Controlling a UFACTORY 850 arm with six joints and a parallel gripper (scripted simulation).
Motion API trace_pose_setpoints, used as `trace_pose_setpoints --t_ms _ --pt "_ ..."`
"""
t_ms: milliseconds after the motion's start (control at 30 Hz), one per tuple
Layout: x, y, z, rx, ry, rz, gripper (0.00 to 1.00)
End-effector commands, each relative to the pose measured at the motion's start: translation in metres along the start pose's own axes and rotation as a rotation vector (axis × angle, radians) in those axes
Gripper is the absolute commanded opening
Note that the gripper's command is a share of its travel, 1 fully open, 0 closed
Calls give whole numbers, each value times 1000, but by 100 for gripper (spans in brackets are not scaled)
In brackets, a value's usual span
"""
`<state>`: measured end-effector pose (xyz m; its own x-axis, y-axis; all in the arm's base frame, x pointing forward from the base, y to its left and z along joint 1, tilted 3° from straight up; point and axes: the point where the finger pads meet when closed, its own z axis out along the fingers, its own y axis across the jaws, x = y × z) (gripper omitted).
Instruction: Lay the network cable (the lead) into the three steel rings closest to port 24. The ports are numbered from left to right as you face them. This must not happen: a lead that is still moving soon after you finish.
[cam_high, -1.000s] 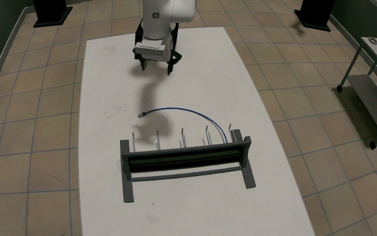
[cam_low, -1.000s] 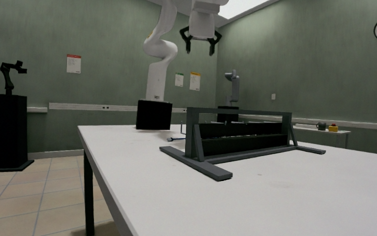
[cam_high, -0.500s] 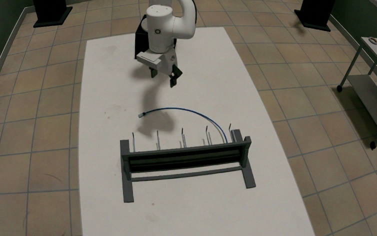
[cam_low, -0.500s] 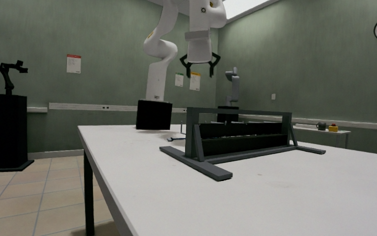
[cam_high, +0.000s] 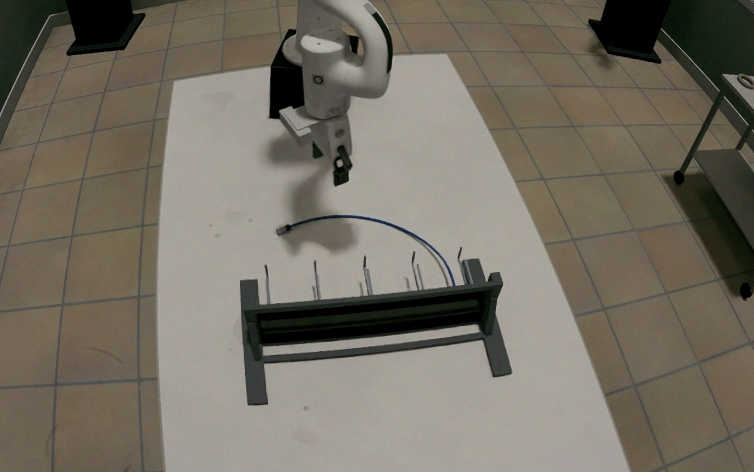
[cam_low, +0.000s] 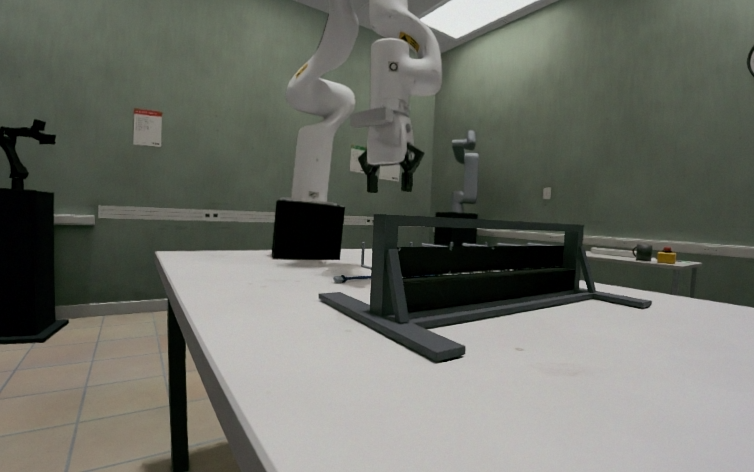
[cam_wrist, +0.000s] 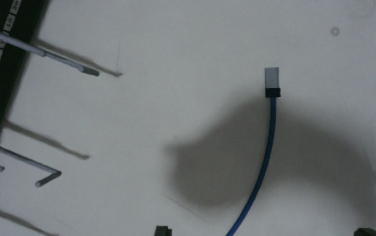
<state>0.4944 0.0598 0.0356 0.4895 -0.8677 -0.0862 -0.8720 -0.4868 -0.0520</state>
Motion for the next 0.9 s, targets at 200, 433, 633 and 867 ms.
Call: trace_pose_setpoints --t_ms 200,433,633,867 --pt "-11 32 36 -12 41 239 100" --pt "-11 32 36 -12 42 243 100" --pt "-11 32 36 -12 42 243 0" --pt "-11 32 36 -12 42 243 0"
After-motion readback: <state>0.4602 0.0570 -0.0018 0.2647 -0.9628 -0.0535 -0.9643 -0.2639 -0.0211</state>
